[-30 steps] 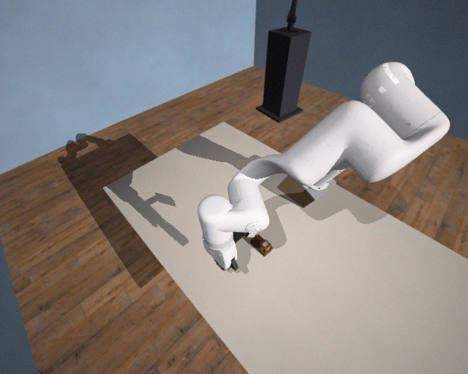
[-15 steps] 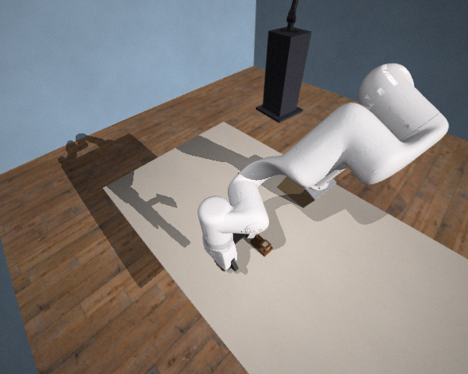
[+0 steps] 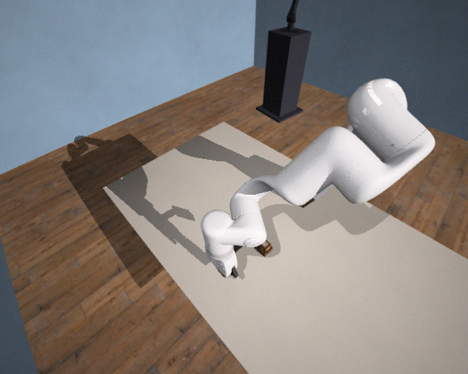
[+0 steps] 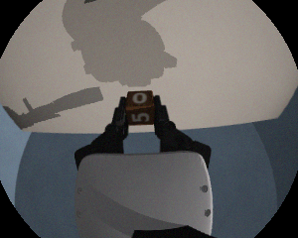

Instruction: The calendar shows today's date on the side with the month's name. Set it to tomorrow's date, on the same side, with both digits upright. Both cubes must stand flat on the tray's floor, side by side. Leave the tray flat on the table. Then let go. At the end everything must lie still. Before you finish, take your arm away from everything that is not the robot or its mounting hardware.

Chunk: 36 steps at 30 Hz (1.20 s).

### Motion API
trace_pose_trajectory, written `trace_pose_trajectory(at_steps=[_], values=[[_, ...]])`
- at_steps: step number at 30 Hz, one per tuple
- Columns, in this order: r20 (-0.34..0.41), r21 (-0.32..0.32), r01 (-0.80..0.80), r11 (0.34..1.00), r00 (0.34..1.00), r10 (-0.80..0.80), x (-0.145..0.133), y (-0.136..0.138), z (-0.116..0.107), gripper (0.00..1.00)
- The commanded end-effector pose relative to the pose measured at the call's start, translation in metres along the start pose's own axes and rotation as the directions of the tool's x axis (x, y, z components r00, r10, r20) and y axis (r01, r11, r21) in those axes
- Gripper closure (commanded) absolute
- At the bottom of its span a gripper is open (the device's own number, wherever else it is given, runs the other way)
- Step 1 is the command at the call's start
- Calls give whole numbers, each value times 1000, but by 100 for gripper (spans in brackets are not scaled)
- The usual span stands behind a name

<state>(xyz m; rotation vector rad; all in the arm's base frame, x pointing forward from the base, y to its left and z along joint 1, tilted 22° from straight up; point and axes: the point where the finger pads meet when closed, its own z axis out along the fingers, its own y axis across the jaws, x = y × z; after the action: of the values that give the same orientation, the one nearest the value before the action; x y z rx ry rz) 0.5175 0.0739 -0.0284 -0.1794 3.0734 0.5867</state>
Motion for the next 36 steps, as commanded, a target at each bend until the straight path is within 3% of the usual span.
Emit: trace_pose_trajectory(at_steps=[1,10,36], values=[[4,0,1,1000,1000,-1,-3,0,14,71],[4,0,1,1000,1000,-1,-3,0,35,71],[4,0,1,1000,1000,-1,-3,0,36,71]])
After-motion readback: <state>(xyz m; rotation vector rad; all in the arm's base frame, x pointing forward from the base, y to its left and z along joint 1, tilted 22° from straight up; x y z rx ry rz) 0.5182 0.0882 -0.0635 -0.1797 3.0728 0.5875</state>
